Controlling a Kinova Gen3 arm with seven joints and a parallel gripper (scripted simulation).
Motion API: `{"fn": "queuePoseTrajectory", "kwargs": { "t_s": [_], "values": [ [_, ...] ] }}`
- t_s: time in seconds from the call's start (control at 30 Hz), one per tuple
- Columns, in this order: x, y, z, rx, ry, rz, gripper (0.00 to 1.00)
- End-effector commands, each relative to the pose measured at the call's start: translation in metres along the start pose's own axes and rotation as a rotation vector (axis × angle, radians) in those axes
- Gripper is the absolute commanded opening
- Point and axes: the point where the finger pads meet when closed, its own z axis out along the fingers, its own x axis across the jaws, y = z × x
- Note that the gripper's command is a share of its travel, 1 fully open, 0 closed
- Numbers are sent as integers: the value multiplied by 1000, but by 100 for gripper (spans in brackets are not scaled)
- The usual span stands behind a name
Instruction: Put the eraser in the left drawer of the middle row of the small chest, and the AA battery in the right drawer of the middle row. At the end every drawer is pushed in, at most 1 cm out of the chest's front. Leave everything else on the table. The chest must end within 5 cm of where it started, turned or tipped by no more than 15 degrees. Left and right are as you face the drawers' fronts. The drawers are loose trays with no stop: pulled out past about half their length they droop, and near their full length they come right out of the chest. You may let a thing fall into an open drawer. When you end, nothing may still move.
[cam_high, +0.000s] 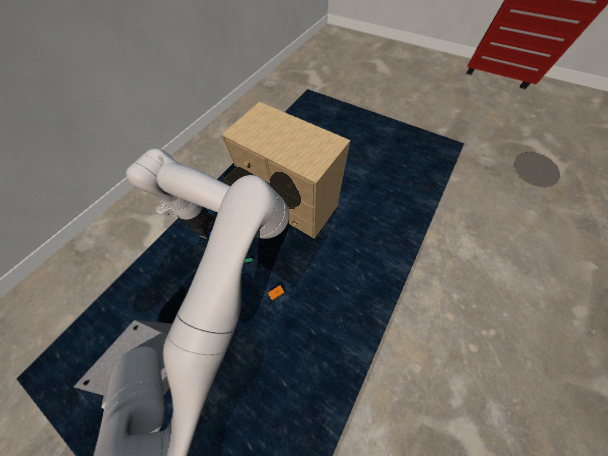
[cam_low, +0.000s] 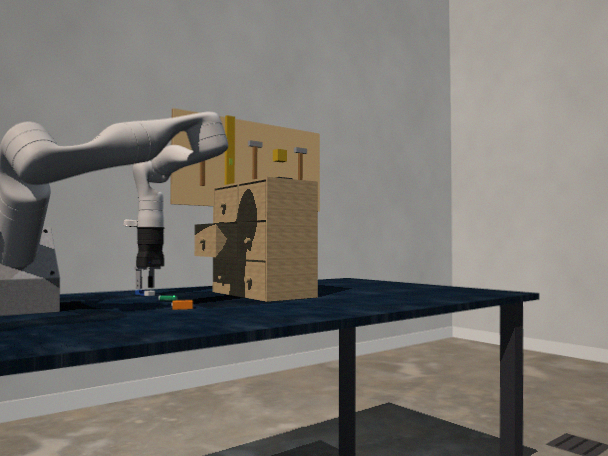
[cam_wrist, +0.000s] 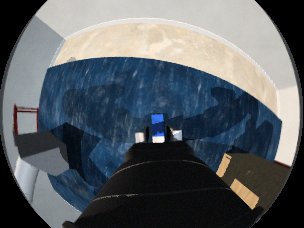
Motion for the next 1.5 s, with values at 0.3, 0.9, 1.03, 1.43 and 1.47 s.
{"fn": "queuePoseTrajectory", "kwargs": {
  "t_s": [0.3,0.9,1.03,1.43,1.47],
  "values": [
    [1,0,-1,1,2,0,75],
    [1,0,0,1,2,0,75],
    [1,0,5,1,2,0,75],
    [1,0,19,1,2,0,75],
    [1,0,19,1,2,0,75]
  ]
}}
